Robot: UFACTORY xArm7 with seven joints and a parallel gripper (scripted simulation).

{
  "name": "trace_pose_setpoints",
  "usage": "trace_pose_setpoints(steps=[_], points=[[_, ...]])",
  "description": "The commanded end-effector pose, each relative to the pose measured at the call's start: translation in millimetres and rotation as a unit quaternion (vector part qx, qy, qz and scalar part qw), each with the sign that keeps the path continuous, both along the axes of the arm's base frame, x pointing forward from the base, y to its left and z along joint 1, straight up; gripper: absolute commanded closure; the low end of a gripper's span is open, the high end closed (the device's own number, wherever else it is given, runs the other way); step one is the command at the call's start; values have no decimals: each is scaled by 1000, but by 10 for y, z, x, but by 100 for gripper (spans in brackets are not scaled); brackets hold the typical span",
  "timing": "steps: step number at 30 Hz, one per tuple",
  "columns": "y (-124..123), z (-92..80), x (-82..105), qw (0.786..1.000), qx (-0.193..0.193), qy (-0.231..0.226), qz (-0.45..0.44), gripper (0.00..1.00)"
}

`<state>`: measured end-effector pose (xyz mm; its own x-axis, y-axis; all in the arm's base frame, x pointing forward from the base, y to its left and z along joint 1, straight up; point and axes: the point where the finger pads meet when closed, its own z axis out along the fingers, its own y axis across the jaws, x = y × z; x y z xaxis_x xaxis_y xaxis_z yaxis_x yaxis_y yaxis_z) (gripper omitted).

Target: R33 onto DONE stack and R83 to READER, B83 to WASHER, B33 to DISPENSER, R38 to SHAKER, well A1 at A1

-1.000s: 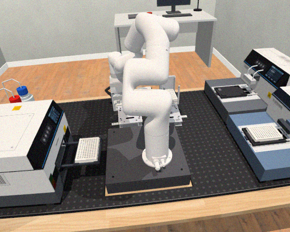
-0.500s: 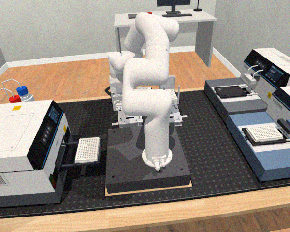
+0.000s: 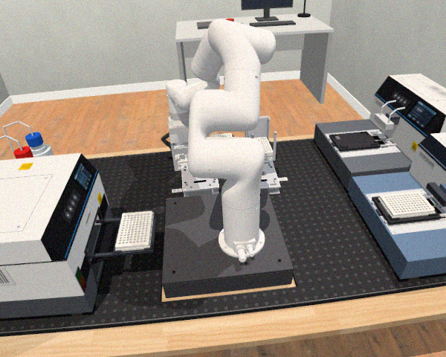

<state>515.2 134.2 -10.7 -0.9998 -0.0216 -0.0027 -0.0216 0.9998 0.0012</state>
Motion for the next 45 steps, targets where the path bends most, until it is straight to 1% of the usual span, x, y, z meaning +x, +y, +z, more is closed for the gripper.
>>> trace_pose_setpoints(steps=[1, 16, 45], points=[[4, 16, 14, 1000, 0, -2, 0, 100], [4, 25, 14, 1000, 0, -2, 0, 100], [4, 115, 13, 1000, 0, -2, 0, 100]])
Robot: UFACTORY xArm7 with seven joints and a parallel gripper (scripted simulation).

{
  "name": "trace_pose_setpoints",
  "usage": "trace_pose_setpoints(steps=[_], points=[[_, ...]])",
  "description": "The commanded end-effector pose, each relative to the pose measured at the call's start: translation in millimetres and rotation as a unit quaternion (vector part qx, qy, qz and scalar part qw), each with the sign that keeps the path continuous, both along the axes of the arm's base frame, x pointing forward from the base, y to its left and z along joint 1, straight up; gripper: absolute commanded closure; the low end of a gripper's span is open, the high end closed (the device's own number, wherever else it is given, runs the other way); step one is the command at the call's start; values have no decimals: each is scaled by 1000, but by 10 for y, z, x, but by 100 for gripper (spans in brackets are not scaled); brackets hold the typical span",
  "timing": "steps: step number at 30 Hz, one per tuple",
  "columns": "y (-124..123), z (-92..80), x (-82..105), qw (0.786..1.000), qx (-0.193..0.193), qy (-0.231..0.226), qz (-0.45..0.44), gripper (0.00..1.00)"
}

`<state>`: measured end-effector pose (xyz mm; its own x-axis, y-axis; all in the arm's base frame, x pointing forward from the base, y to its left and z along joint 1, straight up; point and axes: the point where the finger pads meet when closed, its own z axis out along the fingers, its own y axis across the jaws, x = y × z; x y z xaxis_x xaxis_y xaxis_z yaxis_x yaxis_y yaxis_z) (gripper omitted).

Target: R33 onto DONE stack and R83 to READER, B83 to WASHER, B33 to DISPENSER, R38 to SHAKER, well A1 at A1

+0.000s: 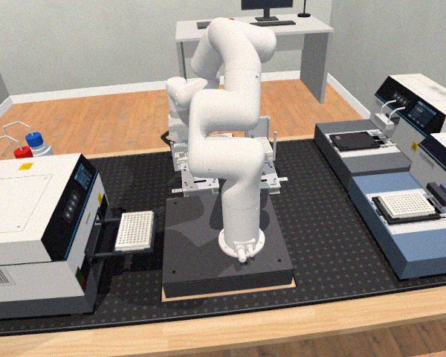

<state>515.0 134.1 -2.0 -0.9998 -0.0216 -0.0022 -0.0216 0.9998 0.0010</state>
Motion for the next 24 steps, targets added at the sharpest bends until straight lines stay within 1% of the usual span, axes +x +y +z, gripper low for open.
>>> trace_pose_setpoints(steps=[1, 11, 24], points=[[5, 31, 15, 1000, 0, -2, 0, 100], [5, 48, 15, 1000, 0, -2, 0, 100], [5, 121, 15, 1000, 0, -2, 0, 100]])
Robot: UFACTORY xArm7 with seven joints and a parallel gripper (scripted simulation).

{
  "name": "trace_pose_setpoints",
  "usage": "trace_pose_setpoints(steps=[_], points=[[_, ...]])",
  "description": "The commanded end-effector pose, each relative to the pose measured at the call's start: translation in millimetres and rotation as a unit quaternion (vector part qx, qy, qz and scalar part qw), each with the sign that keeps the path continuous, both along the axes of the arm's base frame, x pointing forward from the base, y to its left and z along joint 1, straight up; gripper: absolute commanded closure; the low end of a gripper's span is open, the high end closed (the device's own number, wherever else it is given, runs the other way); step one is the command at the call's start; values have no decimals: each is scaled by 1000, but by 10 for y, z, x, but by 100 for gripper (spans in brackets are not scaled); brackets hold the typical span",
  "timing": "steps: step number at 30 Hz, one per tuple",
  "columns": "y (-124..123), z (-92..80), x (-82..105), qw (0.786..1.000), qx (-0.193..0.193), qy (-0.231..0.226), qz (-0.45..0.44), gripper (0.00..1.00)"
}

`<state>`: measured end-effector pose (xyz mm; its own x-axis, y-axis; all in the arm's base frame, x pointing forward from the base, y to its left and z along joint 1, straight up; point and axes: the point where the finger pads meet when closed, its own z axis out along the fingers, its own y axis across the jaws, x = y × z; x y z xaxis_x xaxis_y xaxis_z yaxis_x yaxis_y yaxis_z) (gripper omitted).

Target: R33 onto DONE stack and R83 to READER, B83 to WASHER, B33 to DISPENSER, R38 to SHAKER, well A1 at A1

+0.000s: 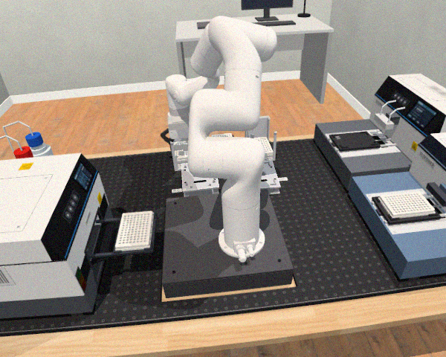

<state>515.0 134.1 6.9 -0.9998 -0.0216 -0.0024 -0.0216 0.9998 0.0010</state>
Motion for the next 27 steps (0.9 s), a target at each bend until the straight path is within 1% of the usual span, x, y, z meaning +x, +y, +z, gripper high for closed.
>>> trace_pose_setpoints(steps=[1, 27], points=[[5, 39, 14, 1000, 0, -2, 0, 100], [4, 200, 13, 1000, 0, -2, 0, 100]])
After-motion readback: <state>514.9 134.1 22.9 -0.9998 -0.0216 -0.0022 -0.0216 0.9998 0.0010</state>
